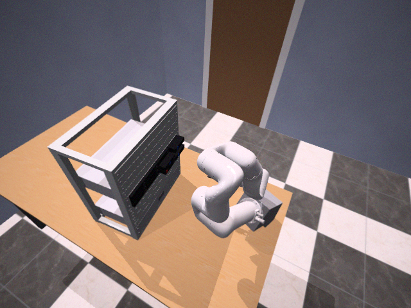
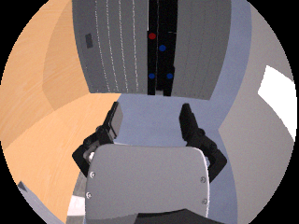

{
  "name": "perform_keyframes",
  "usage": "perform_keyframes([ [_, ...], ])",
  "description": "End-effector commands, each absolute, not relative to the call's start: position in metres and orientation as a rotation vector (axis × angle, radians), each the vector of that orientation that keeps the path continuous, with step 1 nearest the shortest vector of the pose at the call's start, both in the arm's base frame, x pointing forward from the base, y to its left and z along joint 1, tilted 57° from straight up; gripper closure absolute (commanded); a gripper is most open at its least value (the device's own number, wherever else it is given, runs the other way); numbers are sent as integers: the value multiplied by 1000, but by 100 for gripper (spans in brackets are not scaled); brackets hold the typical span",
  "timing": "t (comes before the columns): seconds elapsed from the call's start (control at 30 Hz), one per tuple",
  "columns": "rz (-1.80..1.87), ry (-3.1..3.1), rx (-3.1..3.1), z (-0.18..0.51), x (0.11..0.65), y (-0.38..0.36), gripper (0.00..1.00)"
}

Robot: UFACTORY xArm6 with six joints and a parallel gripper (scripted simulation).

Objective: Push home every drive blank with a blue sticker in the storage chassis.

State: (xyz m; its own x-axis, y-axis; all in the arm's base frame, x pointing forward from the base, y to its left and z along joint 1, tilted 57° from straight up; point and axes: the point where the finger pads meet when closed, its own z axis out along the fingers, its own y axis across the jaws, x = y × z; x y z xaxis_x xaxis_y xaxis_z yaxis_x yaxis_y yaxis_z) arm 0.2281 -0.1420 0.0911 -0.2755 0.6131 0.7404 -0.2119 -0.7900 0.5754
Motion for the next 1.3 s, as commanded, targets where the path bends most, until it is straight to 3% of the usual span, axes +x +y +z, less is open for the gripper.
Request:
perform_keyframes([
  [0.0,2096,458,1447,94,226,-147,0],
  [1.0,2093,436,1445,99,230,-148,0],
  [1.27,2093,436,1445,119,255,-143,0],
])
